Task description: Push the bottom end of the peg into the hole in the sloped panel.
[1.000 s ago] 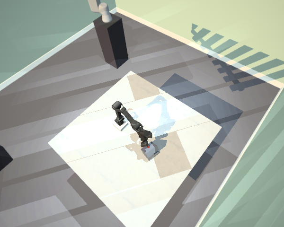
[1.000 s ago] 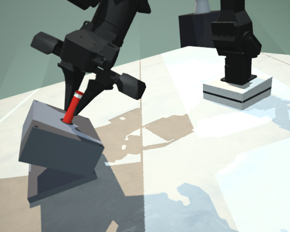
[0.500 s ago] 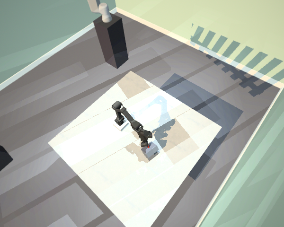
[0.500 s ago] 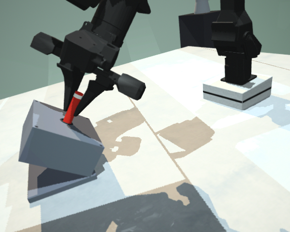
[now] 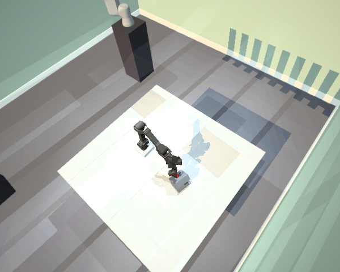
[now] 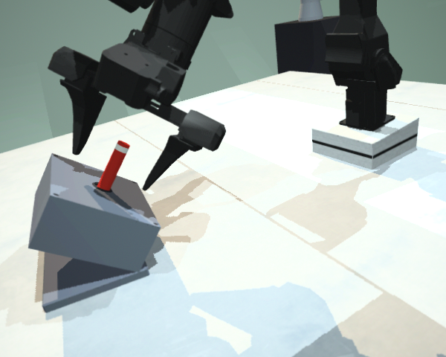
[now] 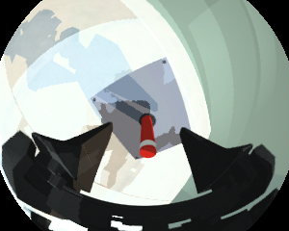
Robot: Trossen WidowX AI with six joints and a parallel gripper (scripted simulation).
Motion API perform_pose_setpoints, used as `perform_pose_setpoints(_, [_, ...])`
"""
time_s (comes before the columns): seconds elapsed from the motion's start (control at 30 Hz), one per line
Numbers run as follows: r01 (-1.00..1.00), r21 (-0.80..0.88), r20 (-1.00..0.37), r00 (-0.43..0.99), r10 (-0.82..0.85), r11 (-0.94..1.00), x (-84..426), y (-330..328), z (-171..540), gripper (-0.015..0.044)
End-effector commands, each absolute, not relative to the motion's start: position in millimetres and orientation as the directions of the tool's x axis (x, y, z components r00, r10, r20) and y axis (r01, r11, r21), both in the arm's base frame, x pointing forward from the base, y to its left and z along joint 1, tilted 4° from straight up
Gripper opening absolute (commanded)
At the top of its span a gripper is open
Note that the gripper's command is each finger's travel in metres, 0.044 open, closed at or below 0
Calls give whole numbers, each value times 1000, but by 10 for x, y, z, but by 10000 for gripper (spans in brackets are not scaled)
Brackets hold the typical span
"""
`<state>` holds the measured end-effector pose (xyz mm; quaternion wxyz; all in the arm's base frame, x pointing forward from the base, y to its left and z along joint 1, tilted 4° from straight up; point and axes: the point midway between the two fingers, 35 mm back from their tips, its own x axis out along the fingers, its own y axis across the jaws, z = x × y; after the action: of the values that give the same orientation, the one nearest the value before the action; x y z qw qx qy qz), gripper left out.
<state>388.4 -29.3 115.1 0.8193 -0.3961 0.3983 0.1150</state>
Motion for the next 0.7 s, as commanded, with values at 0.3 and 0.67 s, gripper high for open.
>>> perform_pose_setpoints(0.3, [-503, -559, -742, 658, -127, 659, 3781, -266, 1313, 440])
perform_pose_setpoints(0.67, [-504, -559, -742, 658, -126, 658, 3682, -240, 1448, 440])
